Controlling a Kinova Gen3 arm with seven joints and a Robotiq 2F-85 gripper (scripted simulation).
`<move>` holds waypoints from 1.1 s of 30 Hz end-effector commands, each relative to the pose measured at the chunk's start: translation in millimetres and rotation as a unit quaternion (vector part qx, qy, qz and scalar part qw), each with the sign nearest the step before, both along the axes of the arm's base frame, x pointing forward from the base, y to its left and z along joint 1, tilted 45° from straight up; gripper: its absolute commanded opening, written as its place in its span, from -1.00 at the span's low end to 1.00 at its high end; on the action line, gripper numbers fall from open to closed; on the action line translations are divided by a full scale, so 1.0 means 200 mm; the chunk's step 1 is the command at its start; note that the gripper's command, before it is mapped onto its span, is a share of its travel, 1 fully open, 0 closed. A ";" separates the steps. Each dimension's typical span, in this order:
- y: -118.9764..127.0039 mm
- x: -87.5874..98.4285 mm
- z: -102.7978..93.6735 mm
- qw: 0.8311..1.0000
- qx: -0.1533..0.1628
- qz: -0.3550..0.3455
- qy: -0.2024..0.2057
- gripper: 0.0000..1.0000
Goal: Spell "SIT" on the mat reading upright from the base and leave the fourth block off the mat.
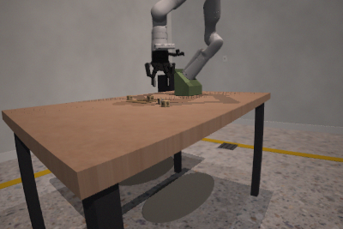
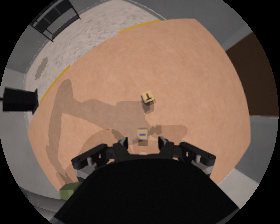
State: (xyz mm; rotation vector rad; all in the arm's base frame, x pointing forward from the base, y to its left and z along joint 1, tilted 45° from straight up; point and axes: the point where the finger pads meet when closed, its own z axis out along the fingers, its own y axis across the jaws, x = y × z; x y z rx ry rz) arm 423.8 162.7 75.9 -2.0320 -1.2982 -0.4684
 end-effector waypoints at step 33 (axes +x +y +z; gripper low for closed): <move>0.14 -0.01 -0.14 1.000 0.000 0.001 0.001 0.23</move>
